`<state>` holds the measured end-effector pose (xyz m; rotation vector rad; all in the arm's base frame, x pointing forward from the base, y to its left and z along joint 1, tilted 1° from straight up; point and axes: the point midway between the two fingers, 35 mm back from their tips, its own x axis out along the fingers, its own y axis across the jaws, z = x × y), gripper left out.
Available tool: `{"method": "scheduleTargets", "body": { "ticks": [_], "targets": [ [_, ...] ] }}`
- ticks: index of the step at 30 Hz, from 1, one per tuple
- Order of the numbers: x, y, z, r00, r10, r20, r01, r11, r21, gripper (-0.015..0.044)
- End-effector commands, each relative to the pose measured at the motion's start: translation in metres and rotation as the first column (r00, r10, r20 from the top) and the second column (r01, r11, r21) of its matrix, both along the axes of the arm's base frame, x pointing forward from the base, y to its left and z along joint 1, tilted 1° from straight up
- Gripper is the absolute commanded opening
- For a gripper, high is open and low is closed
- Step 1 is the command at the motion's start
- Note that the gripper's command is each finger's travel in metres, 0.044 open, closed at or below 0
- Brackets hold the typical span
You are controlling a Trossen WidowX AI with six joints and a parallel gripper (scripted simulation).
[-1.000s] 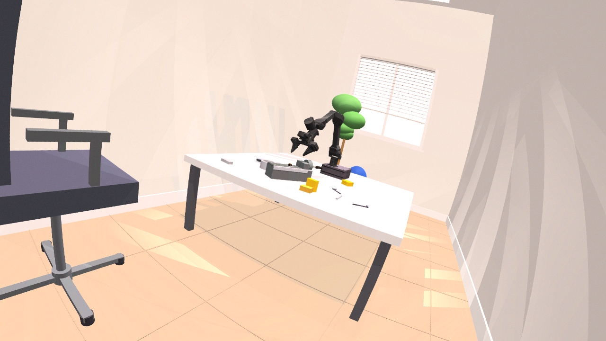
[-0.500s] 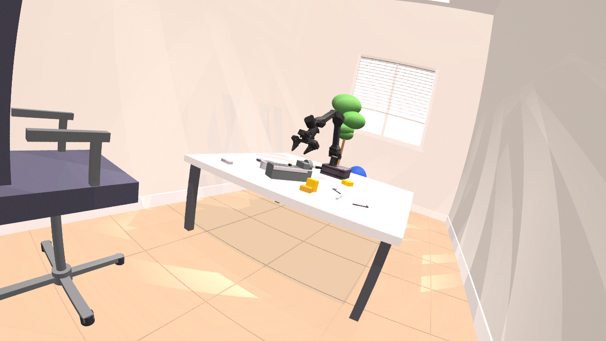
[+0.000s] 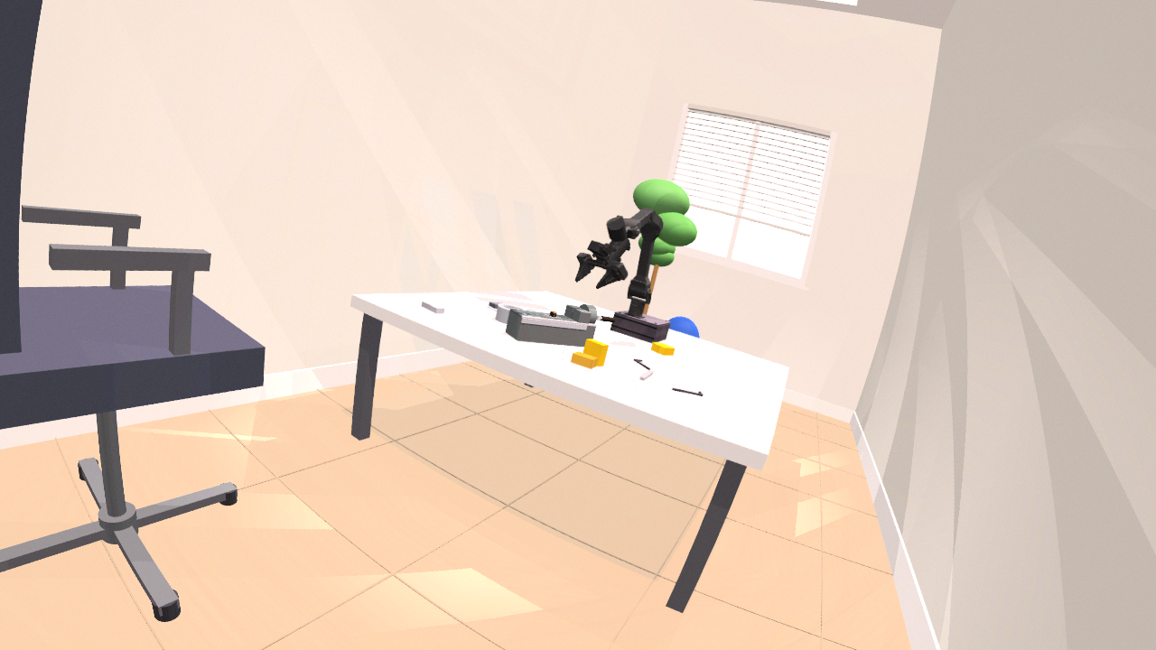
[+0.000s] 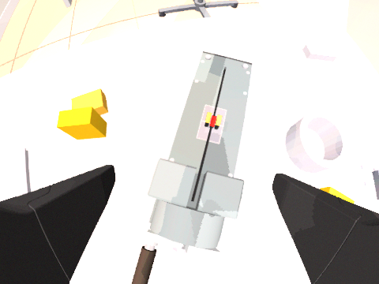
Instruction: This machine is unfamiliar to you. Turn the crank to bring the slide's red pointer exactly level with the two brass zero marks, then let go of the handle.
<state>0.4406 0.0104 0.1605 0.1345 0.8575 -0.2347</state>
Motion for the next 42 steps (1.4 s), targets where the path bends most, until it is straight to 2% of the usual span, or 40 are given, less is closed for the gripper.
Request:
{"method": "scheduleTargets", "body": {
  "ticks": [1, 12, 18, 30, 42],
  "targets": [
    [-0.015, 0.019, 0.0, 0.998, -0.062, 0.014, 0.062, 0.998, -0.012, 0.044],
    [-0.059, 0.063, 0.0, 0.971, -0.213, 0.106, 0.217, 0.976, -0.03, 0.044],
    [-0.059, 0.064, -0.003, 0.971, -0.215, 0.108, 0.22, 0.975, -0.03, 0.044],
    [-0.057, 0.064, -0.064, 0.971, -0.215, 0.108, 0.22, 0.975, -0.031, 0.044],
    [-0.055, 0.065, -0.081, 0.971, -0.215, 0.108, 0.22, 0.975, -0.031, 0.044]
  ]
}}
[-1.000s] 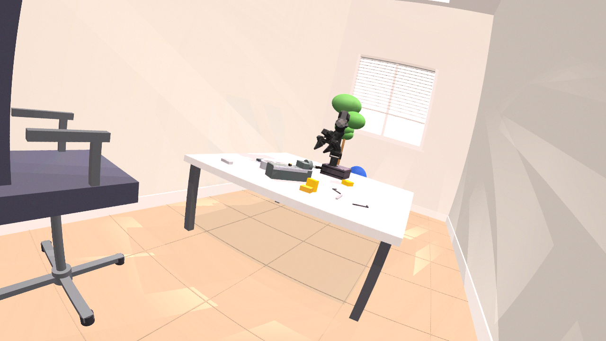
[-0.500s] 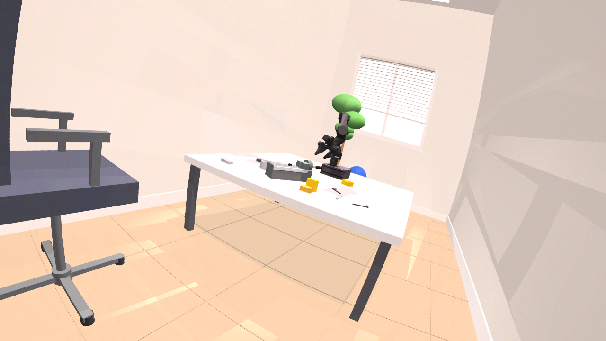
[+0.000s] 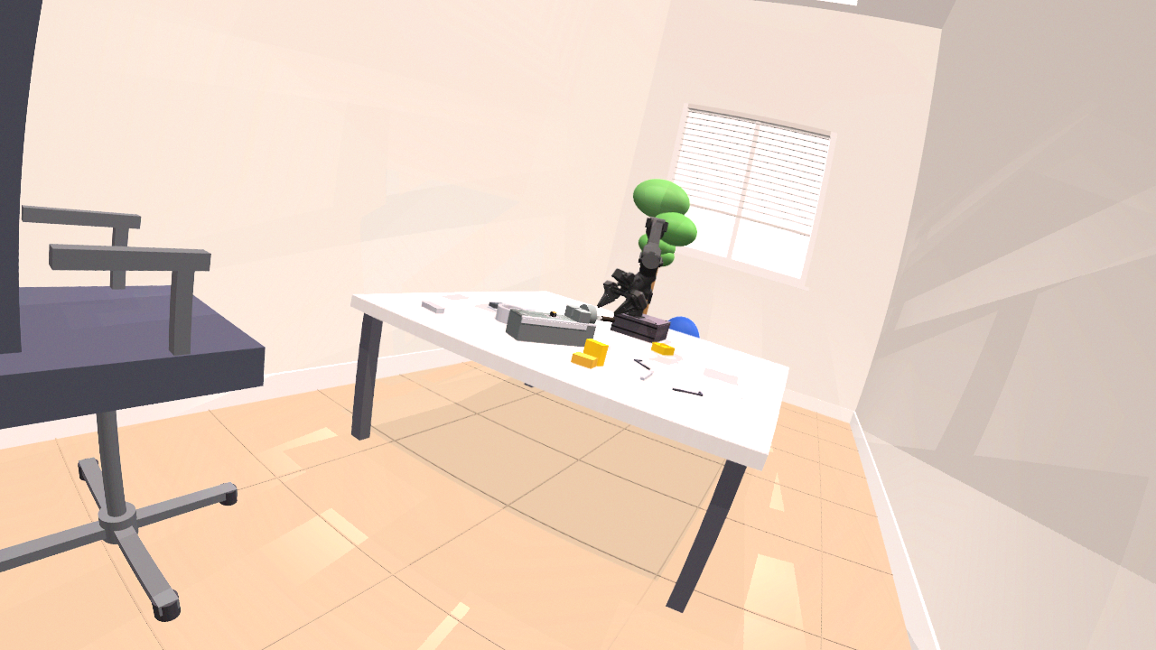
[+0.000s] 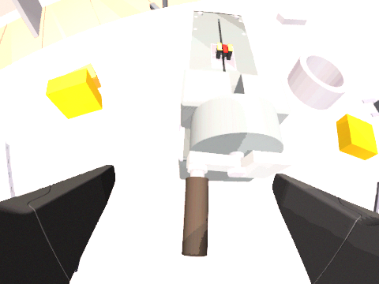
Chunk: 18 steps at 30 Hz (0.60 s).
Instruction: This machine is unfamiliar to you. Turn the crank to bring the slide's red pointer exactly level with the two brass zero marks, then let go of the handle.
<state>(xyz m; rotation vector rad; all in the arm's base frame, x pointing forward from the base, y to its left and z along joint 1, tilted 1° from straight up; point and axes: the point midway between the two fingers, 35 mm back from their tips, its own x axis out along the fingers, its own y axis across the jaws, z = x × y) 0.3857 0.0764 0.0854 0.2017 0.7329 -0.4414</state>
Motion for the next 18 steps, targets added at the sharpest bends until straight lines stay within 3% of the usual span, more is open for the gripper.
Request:
{"method": "scheduleTargets", "body": {
  "ticks": [1, 18],
  "targets": [
    [0.0, -0.001, -0.007, 1.0, -0.005, -0.002, 0.005, 1.0, -0.004, 0.044],
    [0.001, -0.001, -0.035, 1.0, -0.004, -0.003, 0.004, 1.0, -0.004, 0.044]
  ]
}}
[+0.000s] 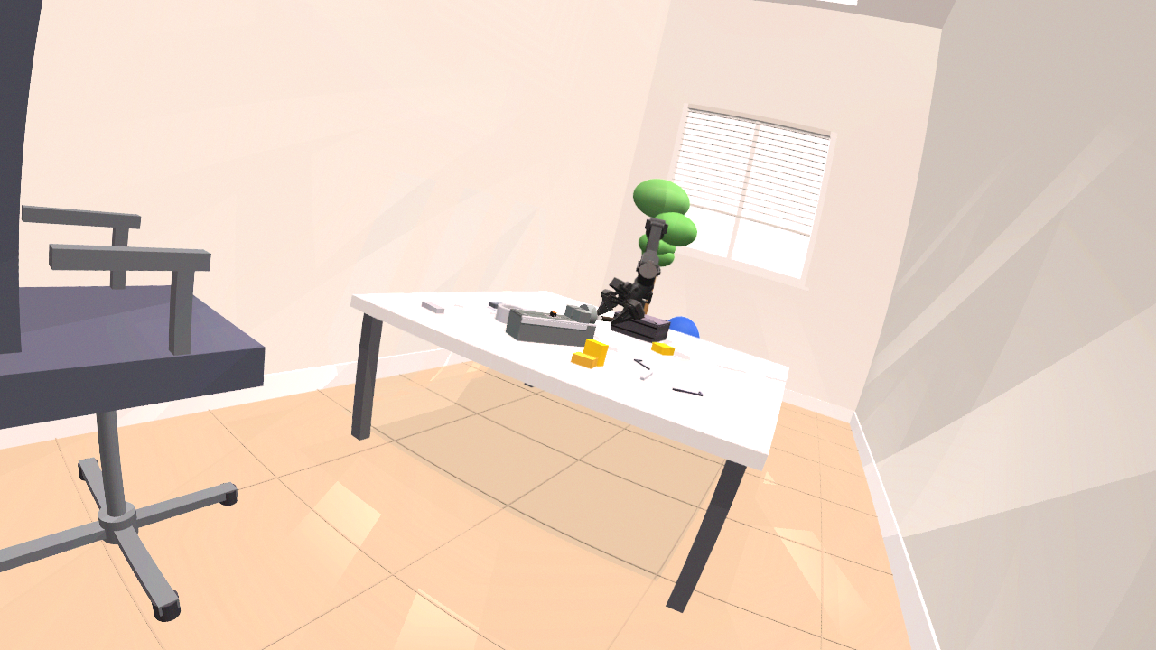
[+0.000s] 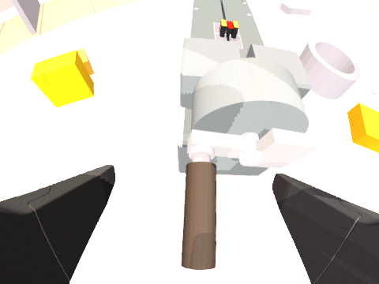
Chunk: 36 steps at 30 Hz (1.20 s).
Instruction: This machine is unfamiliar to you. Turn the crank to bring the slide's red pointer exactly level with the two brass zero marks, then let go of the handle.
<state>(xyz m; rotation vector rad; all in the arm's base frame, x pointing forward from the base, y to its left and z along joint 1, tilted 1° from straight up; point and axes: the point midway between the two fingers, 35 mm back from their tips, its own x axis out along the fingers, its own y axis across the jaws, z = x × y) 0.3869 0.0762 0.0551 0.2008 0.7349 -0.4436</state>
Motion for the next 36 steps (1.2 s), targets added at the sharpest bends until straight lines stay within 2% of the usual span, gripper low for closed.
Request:
{"method": "scheduleTargets", "body": {
  "ticks": [1, 12, 29, 36],
  "targets": [
    [-0.001, -0.001, -0.007, 1.0, -0.003, 0.0, 0.003, 1.0, -0.003, 0.044],
    [-0.002, -0.002, -0.022, 1.0, -0.003, 0.0, 0.003, 1.0, -0.003, 0.044],
    [-0.002, -0.002, -0.022, 1.0, -0.003, 0.0, 0.003, 1.0, -0.003, 0.0],
    [-0.002, -0.001, -0.022, 1.0, -0.003, 0.0, 0.003, 1.0, -0.003, 0.0]
  ]
}}
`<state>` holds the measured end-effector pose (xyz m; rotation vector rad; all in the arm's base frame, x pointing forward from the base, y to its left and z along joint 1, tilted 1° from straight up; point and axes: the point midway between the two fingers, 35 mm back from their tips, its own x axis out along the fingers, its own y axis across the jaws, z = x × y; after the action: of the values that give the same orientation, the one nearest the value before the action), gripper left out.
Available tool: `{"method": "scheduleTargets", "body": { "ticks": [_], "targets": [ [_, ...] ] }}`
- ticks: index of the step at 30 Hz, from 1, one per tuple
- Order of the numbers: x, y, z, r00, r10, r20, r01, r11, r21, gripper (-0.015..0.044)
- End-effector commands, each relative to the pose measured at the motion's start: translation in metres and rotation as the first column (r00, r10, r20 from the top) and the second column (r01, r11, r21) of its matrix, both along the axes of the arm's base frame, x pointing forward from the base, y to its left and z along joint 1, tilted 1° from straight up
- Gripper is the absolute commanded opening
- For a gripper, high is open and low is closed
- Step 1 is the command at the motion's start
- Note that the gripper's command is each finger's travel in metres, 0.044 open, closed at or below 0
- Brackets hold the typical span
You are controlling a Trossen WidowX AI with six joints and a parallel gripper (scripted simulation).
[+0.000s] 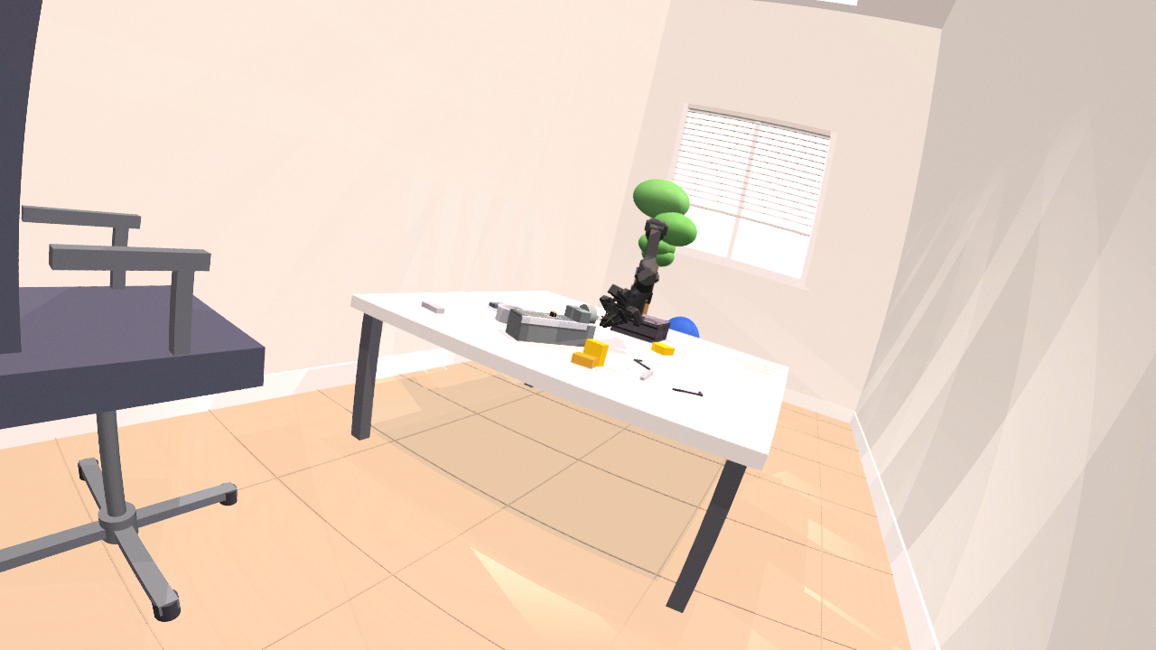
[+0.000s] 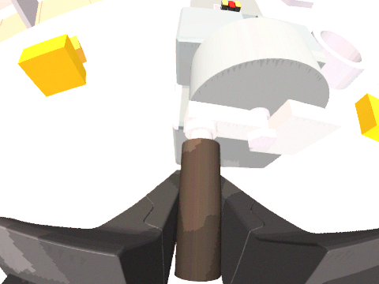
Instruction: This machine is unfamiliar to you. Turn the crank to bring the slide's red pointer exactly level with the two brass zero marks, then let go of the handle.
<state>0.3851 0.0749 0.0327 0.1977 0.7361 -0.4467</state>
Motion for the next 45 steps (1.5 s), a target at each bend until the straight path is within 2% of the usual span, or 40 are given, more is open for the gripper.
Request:
{"method": "scheduleTargets", "body": {
  "ticks": [1, 45],
  "targets": [
    [0.0, 0.0, 0.0, 1.0, -0.002, 0.003, 0.002, 1.0, 0.001, 0.0],
    [-0.002, -0.005, -0.026, 1.0, -0.002, 0.002, 0.002, 1.0, 0.0, 0.0]
  ]
}}
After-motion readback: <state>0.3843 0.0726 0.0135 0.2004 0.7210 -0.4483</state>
